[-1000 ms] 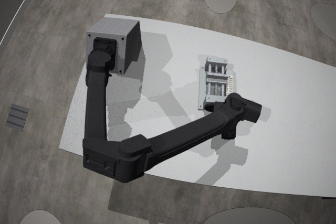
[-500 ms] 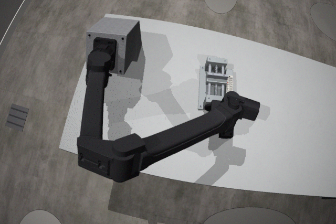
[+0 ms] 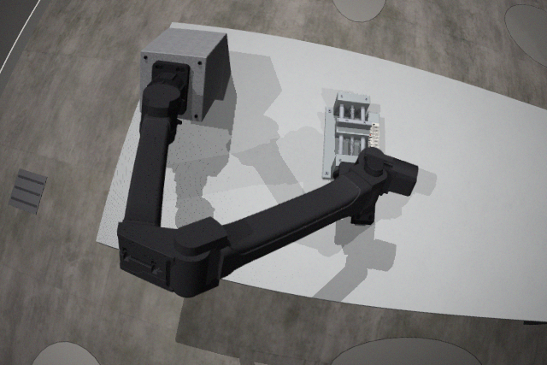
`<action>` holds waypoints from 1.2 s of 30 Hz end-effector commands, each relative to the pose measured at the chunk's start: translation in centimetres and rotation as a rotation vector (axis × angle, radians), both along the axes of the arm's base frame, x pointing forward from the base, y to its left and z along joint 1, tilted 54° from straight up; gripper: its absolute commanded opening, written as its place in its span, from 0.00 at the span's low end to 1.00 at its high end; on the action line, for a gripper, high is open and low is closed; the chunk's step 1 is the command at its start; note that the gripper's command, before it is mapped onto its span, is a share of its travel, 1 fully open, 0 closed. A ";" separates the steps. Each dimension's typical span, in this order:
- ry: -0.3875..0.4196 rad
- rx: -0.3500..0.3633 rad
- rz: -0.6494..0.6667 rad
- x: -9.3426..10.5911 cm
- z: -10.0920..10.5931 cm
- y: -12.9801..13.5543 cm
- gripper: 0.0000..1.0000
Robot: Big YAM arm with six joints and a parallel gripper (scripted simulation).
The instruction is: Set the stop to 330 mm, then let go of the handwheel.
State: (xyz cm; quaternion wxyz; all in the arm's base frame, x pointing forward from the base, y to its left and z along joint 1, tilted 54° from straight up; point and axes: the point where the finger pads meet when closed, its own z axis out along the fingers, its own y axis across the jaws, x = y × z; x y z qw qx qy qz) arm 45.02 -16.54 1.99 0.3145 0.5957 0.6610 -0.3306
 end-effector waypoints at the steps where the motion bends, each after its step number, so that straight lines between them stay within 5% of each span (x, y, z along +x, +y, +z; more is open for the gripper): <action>1: -0.010 0.001 0.044 -0.1 0.9 1.7 0.06; 36: -0.011 -0.004 0.003 -3.0 0.3 -1.3 0.06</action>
